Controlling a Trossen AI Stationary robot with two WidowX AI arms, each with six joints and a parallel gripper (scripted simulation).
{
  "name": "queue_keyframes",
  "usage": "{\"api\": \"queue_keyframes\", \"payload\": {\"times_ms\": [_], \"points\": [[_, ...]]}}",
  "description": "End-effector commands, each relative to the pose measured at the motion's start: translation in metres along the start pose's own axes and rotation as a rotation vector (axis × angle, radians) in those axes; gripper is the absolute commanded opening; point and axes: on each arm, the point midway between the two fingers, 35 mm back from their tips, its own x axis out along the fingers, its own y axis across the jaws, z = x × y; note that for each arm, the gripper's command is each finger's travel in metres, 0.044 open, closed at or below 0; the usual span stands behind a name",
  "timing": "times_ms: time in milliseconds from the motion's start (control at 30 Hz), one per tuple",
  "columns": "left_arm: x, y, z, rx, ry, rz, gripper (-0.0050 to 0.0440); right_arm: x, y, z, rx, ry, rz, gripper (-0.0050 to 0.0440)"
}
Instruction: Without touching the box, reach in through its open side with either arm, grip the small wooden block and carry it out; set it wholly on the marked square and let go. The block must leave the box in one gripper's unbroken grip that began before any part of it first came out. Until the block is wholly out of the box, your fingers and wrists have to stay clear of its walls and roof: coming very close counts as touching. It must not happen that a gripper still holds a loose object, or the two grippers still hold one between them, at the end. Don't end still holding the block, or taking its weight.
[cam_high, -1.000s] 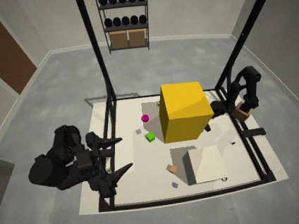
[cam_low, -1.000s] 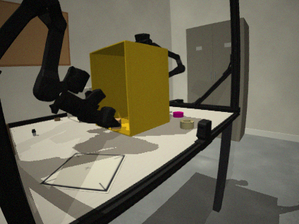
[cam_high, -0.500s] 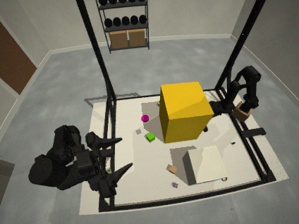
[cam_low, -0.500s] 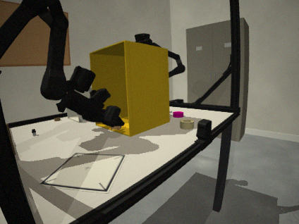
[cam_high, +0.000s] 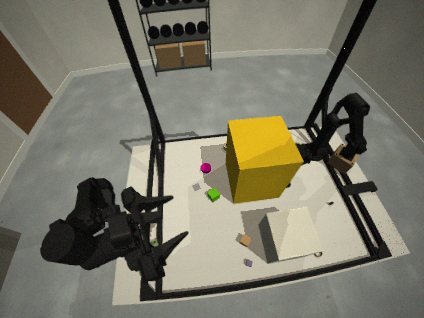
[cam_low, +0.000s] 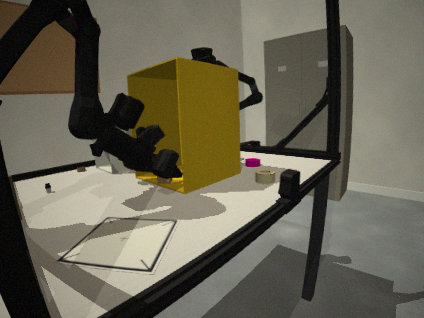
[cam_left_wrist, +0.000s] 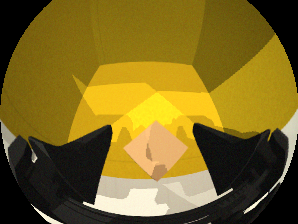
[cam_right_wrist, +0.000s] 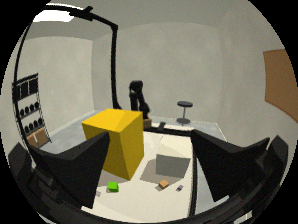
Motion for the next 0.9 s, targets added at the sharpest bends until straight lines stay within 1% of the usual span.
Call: {"api": "queue_keyframes", "payload": {"times_ms": [0, 100, 267, 300, 533, 600, 867], "points": [[0.0026, 0.0000, 0.0030, 0.006, -0.001, 0.003, 0.0400, 0.0000, 0.0006, 0.0001, -0.001, 0.000, 0.004, 0.0400], [0.0029, 0.0000, 0.0032, 0.006, -0.001, 0.003, 0.0400, 0.0000, 0.0006, 0.0001, -0.001, 0.000, 0.004, 0.0400], [0.0029, 0.0000, 0.0032, 0.006, -0.001, 0.003, 0.0280, 0.0000, 0.0006, 0.0001, -0.001, 0.000, 0.004, 0.0400], [0.0029, 0.0000, 0.0032, 0.006, -0.001, 0.003, 0.0280, 0.0000, 0.0006, 0.0001, -0.001, 0.000, 0.004, 0.0400], [0.0029, 0.0000, 0.0032, 0.006, -0.001, 0.003, 0.0233, 0.0000, 0.0006, 0.0001, -0.001, 0.000, 0.004, 0.0400], [0.0029, 0.0000, 0.0032, 0.006, -0.001, 0.003, 0.0233, 0.0000, 0.0006, 0.0001, -0.001, 0.000, 0.004, 0.0400], [0.0029, 0.0000, 0.0032, 0.006, -0.001, 0.003, 0.0180, 0.0000, 0.0006, 0.0001, -0.001, 0.000, 0.004, 0.0400]]}}
